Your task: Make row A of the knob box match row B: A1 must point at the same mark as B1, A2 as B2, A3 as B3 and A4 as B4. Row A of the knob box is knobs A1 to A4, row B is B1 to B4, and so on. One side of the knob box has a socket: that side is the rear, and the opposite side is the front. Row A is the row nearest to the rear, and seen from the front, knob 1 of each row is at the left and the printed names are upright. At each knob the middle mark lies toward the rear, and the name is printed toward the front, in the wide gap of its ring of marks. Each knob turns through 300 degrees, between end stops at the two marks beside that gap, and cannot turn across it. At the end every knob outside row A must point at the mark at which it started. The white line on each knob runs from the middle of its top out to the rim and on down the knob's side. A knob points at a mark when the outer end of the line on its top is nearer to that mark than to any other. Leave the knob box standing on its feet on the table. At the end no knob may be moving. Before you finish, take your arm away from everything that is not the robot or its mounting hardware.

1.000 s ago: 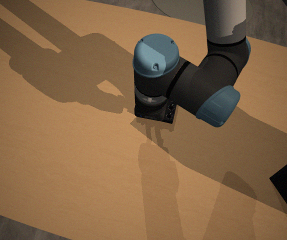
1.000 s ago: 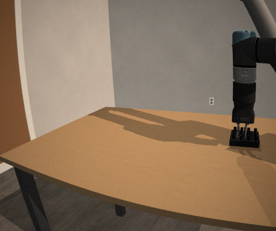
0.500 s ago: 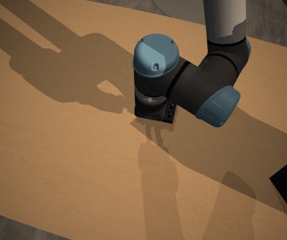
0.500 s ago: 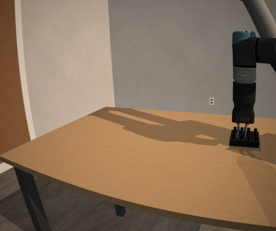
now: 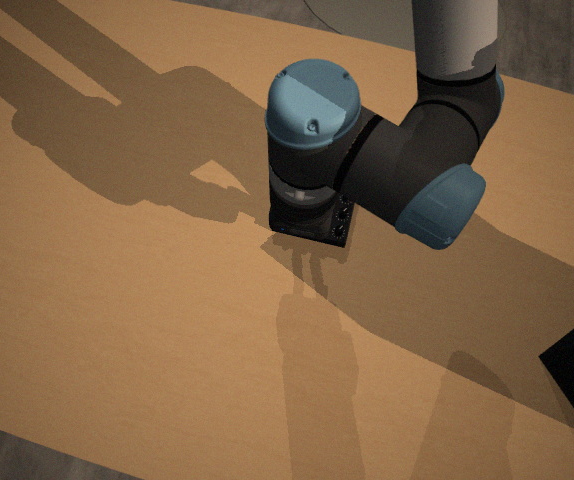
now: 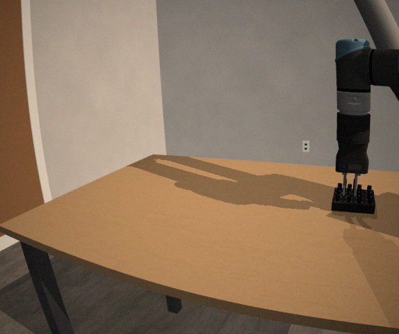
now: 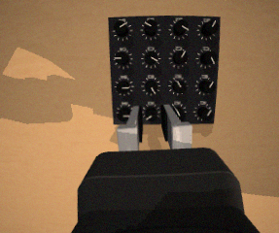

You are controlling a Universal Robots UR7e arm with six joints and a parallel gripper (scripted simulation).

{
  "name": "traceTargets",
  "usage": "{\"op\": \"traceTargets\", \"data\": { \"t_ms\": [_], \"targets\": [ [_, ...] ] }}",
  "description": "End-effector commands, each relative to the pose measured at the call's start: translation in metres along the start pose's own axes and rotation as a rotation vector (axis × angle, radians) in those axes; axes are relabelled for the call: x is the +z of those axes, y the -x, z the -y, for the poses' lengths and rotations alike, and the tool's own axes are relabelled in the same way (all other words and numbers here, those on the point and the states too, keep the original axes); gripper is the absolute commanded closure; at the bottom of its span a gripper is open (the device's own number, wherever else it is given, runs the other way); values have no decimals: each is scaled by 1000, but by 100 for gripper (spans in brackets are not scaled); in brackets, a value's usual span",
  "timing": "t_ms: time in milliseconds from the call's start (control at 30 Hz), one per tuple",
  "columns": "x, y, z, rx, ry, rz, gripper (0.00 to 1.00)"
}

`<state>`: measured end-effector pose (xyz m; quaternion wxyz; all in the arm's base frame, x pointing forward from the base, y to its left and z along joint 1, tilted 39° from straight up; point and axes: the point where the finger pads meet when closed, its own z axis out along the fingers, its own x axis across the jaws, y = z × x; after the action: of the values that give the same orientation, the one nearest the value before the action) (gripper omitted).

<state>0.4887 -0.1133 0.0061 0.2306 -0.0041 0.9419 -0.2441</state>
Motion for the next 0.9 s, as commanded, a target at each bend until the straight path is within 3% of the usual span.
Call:
{"op": "traceTargets", "data": {
  "t_ms": [0, 267, 867],
  "targets": [
    [-12, 1, 0, 0, 0, 1, 54],
    [-27, 0, 0, 0, 0, 1, 54],
    [-27, 0, 0, 1, 0, 1, 54]
  ]
}}
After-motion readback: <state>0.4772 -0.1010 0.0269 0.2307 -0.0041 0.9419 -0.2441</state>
